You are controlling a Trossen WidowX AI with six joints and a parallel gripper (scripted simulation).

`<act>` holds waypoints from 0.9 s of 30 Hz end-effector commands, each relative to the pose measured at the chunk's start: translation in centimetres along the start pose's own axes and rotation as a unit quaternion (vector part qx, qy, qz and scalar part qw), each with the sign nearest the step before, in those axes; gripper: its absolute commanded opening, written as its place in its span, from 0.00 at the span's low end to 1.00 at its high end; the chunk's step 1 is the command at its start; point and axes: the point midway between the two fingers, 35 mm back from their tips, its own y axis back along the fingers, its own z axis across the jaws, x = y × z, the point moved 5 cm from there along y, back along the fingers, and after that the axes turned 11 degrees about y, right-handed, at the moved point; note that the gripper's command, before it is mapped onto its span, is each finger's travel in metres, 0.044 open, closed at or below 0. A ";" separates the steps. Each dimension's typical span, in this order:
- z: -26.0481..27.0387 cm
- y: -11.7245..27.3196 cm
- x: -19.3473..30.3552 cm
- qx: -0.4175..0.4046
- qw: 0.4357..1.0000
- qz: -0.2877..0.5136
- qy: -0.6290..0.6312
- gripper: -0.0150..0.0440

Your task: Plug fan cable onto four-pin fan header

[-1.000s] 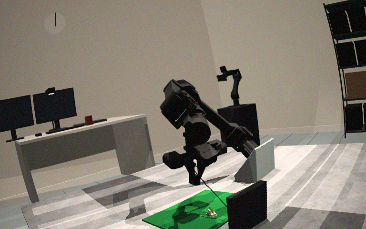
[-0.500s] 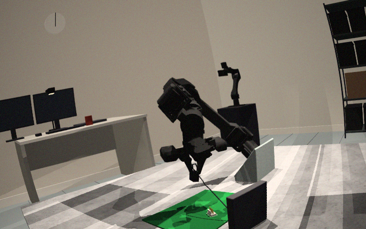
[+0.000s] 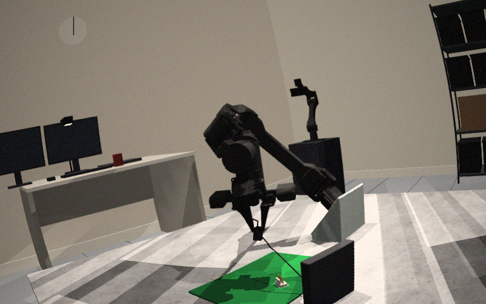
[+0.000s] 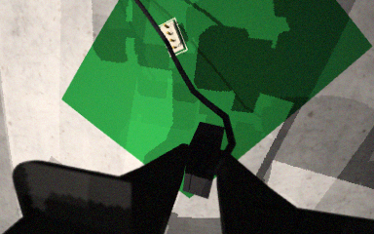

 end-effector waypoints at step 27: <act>0.4 -2.6 0.8 -0.080 0.989 -0.096 -0.077 0.25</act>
